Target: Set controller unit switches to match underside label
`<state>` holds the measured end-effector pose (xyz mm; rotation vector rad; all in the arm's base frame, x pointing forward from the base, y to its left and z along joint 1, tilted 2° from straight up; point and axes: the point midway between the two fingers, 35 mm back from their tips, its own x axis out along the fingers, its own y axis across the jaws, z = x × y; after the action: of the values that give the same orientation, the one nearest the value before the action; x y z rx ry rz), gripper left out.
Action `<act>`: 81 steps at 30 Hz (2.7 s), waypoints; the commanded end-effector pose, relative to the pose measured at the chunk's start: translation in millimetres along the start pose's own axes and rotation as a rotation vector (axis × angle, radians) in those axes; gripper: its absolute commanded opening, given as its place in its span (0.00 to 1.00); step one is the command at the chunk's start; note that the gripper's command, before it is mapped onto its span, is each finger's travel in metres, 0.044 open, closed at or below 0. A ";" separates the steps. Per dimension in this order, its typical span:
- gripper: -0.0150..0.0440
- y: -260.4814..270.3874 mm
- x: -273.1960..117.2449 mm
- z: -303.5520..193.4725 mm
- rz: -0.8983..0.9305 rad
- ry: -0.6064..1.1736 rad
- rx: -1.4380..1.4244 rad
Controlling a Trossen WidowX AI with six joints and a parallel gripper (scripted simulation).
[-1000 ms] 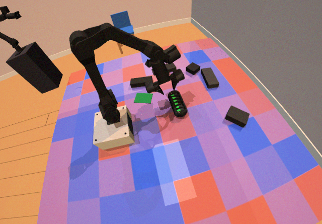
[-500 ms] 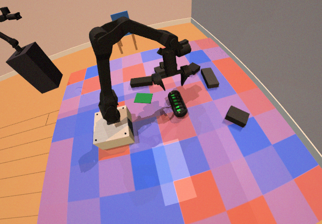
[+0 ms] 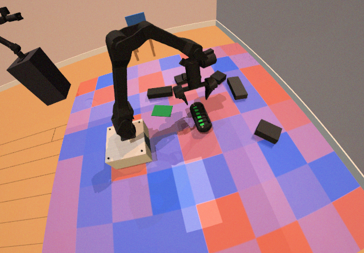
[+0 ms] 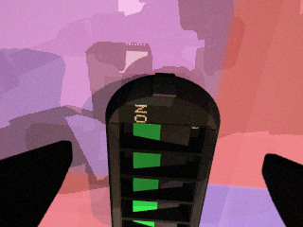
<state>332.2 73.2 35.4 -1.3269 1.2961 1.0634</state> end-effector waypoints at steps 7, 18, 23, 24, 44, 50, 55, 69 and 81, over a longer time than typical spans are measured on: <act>1.00 1.0 17.8 1.9 0.004 0.007 0.004; 1.00 2.1 35.3 4.6 0.004 0.007 0.004; 0.96 2.5 39.2 5.1 0.005 0.007 0.004; 0.91 2.5 39.2 5.1 0.005 0.007 0.004; 0.81 2.5 37.5 4.1 0.005 0.007 0.004; 0.82 2.4 33.5 1.8 0.004 0.006 0.004; 0.82 2.4 30.4 -0.3 0.004 0.001 0.004; 0.82 2.3 22.5 -6.1 0.004 -0.019 0.004; 0.82 2.2 15.0 -12.5 0.004 -0.040 0.004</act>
<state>328.9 61.4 15.3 -1.2929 1.2842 1.0925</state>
